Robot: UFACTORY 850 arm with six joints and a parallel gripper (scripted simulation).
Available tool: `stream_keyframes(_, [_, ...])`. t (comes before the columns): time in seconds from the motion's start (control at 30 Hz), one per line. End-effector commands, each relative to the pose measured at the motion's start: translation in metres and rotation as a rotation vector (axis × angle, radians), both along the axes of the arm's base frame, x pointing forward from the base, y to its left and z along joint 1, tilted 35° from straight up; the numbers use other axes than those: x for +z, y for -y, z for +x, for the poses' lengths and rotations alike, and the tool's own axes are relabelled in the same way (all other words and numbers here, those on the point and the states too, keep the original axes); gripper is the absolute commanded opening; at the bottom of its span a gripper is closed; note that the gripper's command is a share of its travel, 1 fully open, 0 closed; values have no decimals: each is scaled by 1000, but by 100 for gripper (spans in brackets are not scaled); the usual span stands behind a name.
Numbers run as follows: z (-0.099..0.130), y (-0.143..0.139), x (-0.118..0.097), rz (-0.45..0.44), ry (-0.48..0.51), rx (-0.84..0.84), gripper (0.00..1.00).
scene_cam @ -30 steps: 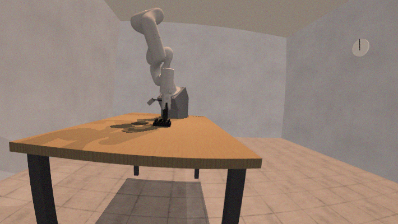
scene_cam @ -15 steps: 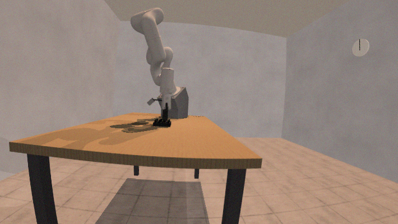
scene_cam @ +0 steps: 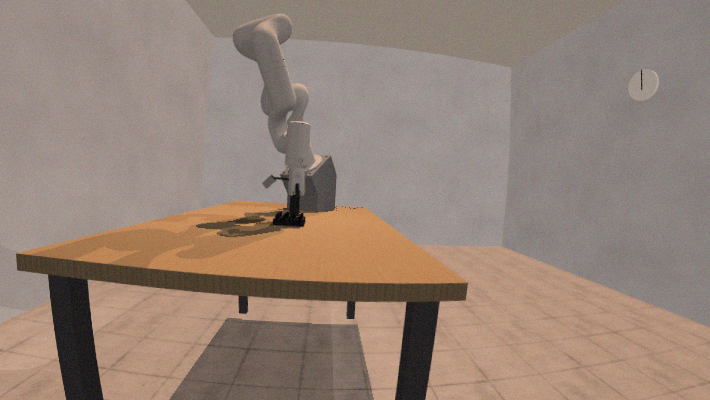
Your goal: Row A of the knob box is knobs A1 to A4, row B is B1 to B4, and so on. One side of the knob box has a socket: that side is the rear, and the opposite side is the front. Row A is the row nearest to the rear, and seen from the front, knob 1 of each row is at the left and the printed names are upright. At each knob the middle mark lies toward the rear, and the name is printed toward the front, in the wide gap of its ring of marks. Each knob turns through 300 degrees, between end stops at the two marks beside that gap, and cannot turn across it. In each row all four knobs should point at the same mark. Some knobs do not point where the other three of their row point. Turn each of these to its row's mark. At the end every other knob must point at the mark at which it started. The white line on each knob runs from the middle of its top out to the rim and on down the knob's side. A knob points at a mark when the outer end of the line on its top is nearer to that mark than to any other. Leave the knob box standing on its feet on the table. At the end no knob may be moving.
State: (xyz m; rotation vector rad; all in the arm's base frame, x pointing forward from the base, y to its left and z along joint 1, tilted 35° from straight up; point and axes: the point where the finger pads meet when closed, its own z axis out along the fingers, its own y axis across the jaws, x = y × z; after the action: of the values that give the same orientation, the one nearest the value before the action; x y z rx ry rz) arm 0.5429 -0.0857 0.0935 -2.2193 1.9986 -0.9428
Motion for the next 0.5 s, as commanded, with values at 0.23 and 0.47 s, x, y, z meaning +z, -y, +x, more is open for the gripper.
stream_keyframes(0.23, [-4,-4,9,0,1,0,19])
stream_keyframes(0.47, [-12,-11,24,0,1,0,19])
